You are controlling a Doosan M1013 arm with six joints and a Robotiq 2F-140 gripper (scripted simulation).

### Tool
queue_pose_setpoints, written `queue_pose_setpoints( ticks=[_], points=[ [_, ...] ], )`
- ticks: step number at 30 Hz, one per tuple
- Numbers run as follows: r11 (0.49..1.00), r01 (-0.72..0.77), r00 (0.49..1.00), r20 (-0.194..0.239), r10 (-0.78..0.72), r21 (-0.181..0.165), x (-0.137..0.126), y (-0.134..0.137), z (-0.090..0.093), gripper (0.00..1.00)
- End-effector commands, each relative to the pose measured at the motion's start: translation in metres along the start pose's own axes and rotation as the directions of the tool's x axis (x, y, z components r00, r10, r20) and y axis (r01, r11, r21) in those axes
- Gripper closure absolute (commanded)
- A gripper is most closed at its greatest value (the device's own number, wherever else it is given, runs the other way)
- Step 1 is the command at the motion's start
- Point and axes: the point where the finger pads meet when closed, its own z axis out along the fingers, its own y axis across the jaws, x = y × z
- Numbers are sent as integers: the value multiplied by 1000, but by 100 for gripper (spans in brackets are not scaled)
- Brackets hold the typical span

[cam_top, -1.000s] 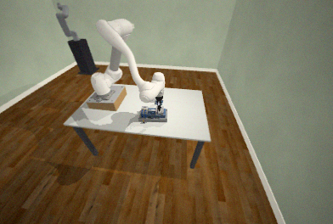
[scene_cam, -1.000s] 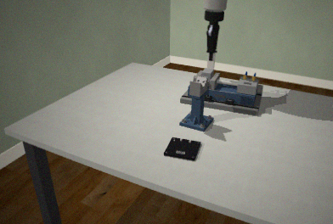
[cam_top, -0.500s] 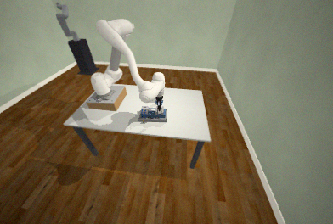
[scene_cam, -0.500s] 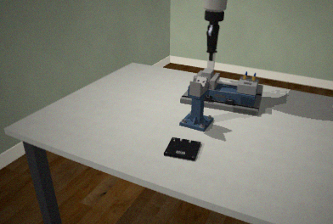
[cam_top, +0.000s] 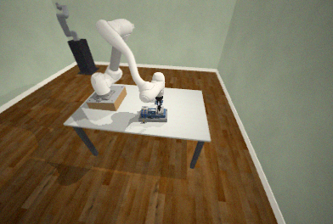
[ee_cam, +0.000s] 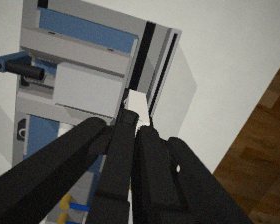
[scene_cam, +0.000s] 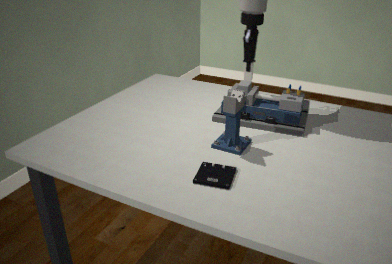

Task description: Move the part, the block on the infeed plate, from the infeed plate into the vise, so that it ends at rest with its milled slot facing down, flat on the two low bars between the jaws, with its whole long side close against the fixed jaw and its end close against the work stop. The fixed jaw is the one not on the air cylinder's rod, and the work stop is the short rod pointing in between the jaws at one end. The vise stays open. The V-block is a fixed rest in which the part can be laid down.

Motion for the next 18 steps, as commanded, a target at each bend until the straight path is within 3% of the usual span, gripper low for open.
queue_pose_setpoints(
  ticks=[1,18],
  points=[
    [1000,8,1000,3,-8,-1,-2,1,3,100],
    [1000,8,1000,3,-8,-1,-2,-1,3,100]
  ],
)
